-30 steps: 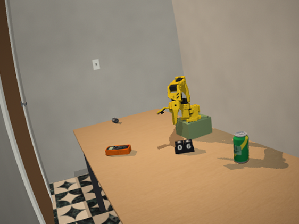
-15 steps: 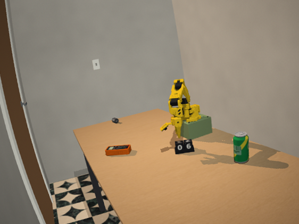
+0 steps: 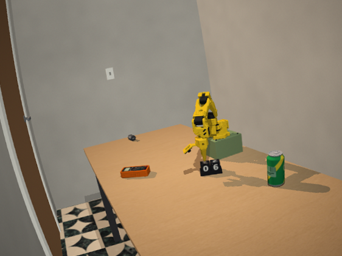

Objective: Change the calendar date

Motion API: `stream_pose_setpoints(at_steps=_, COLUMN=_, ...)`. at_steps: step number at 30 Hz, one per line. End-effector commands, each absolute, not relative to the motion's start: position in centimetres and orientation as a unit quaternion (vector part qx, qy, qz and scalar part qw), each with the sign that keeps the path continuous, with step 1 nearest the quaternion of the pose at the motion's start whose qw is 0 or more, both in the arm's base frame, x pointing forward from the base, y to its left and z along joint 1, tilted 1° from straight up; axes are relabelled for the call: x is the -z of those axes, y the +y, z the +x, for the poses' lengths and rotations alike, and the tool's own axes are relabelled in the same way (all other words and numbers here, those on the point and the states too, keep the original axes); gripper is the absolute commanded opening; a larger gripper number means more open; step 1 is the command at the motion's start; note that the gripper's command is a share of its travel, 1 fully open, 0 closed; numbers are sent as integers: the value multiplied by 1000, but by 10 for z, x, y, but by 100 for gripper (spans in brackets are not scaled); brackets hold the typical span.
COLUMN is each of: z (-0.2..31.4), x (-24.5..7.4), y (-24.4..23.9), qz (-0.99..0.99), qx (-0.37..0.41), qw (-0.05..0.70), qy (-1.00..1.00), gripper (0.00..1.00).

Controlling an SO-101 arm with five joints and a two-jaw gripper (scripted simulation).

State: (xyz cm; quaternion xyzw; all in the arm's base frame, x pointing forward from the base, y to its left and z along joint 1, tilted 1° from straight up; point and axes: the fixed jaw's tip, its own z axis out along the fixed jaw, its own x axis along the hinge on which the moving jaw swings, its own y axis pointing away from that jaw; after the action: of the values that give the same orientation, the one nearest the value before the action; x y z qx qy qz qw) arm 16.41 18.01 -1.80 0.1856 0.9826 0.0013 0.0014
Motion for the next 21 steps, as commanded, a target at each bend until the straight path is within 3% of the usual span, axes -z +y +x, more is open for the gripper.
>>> stream_pose_setpoints(at_steps=1, z=165, x=20, y=178, qz=194, qx=4, qw=-2, qy=981, gripper=35)
stream_pose_setpoints(at_steps=21, z=165, x=26, y=178, qz=194, qx=4, qw=-2, qy=981, gripper=35)
